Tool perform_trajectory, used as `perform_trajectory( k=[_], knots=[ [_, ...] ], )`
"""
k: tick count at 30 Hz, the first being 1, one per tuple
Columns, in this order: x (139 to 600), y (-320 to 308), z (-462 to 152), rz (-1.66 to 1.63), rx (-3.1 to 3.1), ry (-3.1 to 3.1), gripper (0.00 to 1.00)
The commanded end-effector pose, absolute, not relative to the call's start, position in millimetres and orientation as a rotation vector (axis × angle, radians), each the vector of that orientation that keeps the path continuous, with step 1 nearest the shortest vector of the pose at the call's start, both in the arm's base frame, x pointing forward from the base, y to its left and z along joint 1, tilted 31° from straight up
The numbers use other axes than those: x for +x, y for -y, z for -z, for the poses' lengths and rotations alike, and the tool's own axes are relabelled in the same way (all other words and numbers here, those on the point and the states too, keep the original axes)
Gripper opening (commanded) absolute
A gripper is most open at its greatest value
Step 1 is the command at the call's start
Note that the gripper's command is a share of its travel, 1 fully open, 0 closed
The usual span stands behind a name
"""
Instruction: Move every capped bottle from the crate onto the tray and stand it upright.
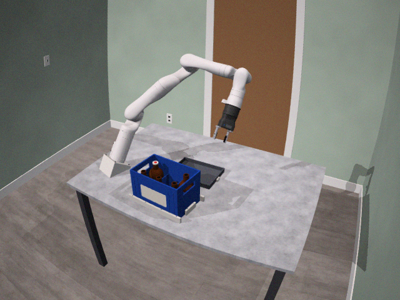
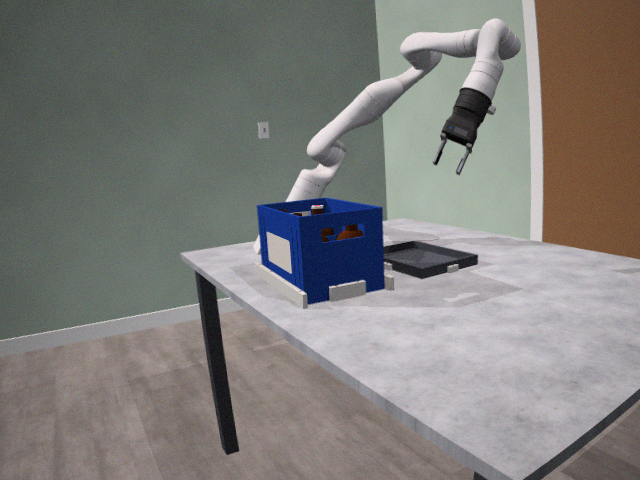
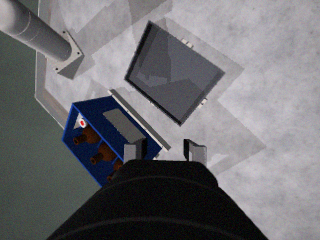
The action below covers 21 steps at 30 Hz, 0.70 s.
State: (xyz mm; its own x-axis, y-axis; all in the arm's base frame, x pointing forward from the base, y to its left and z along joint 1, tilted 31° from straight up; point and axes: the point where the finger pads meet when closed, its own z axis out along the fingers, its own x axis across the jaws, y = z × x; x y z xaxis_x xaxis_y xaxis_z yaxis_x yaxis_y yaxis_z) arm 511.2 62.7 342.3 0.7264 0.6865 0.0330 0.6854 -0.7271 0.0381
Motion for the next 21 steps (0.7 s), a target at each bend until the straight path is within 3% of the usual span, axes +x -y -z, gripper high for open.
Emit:
perform_trajectory(
  k=[1,13,21],
  knots=[
    [511.0,-55.9,-352.7,-0.077,2.896,-1.15,1.0],
    [508.2,-41.4,-377.1,-0.077,2.896,-1.15,1.0],
    [496.0,-39.4,-349.2,-0.085,2.998,-1.056,1.0]
  ],
)
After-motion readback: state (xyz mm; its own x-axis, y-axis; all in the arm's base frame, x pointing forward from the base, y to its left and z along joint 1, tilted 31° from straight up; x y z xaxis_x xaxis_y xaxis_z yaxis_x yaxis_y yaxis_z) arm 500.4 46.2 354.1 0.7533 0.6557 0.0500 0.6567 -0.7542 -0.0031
